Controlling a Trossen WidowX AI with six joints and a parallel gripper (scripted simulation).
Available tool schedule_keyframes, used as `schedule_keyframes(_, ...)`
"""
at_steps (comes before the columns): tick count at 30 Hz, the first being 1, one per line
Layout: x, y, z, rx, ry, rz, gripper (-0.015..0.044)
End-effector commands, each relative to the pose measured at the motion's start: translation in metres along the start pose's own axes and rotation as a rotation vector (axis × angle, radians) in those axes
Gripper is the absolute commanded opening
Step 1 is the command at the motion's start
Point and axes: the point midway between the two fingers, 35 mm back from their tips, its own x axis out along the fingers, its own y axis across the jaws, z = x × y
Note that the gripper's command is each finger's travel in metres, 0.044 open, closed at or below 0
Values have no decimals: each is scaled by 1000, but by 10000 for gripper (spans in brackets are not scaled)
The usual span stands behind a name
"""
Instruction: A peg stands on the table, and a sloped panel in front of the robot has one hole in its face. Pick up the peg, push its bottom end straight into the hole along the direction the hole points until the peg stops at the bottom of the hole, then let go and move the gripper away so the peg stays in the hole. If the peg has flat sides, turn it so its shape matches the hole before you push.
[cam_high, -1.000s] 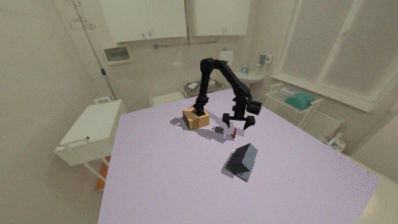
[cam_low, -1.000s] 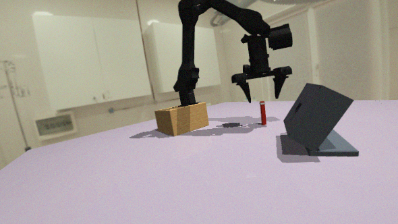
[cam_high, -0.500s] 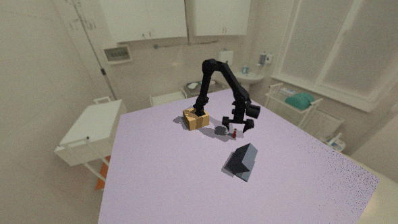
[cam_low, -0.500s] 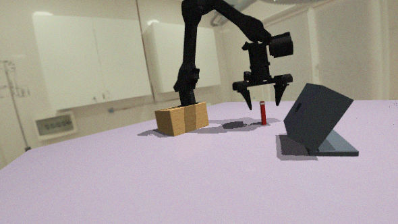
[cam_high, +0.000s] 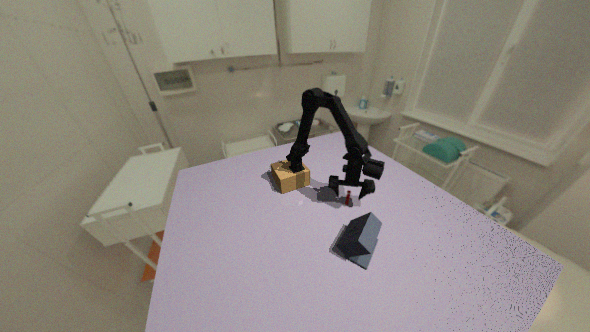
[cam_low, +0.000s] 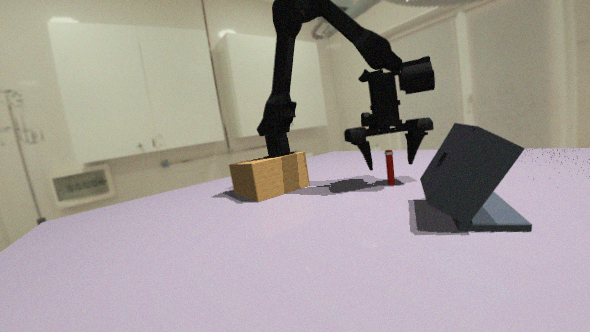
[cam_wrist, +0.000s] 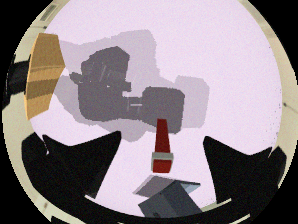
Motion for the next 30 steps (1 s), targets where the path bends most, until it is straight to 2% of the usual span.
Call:
schedule_keyframes(1, 0, 0, 0, 0, 0, 0, 414)
schedule_keyframes(16, 0, 0, 0, 0, 0, 0, 20)
schedule_keyframes(19, 0, 0, 0, 0, 0, 0, 0)
schedule_keyframes(24, -1, 0, 0, 0, 0, 0, 0)
schedule_keyframes(30, -22, -3, -1, -1, 1, 2, 0)
